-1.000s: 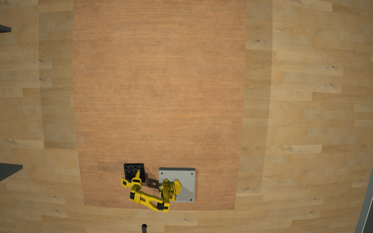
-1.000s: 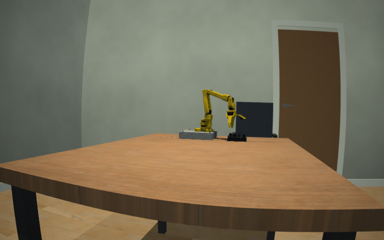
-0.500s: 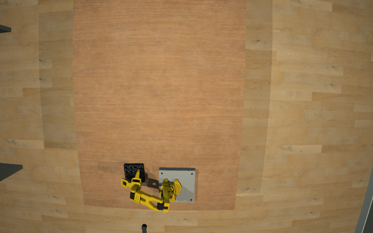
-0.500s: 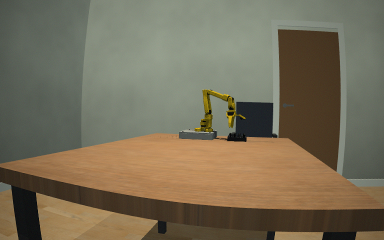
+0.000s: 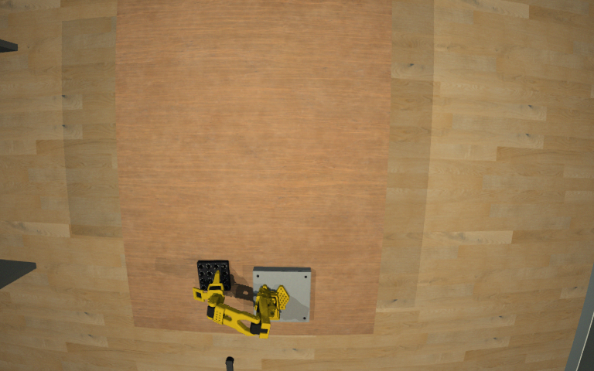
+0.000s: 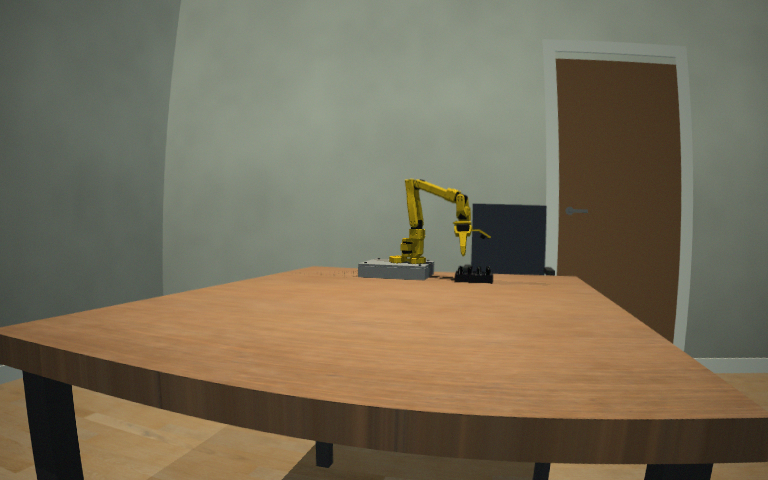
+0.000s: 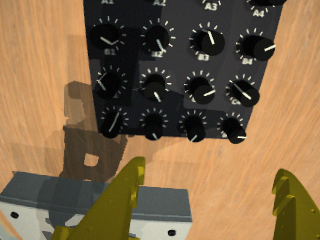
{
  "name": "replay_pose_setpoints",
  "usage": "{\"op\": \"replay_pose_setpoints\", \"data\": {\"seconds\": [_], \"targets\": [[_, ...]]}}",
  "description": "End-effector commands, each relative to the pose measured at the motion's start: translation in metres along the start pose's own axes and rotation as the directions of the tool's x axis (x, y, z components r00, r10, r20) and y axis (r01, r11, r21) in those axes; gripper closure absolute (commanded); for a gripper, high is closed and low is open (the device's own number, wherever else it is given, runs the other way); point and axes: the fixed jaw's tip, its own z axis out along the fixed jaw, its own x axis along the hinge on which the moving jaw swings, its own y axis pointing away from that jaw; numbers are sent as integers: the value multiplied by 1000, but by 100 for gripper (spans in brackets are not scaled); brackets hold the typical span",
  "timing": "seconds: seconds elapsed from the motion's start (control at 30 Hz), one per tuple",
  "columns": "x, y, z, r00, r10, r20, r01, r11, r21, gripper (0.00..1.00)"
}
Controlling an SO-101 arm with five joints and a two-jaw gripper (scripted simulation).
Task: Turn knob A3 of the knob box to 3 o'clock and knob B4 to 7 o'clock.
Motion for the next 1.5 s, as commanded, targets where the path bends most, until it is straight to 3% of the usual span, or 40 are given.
{"op": "replay_pose_setpoints", "data": {"seconds": [0.0,0.3,0.67,0.87,1.1,1.17,1.47], "targets": [[8,2,5,997,-60,-43,59,998,-15,63],[9,1,5,962,-270,-39,269,963,-23,66],[12,0,5,837,-546,-31,545,838,-34,69],[13,-2,5,691,-722,-22,721,691,-40,72],[14,-4,5,464,-886,-10,885,464,-45,75],[14,-4,5,464,-886,-10,885,464,-45,75],[15,-7,5,123,-992,6,991,123,-45,79]]}}
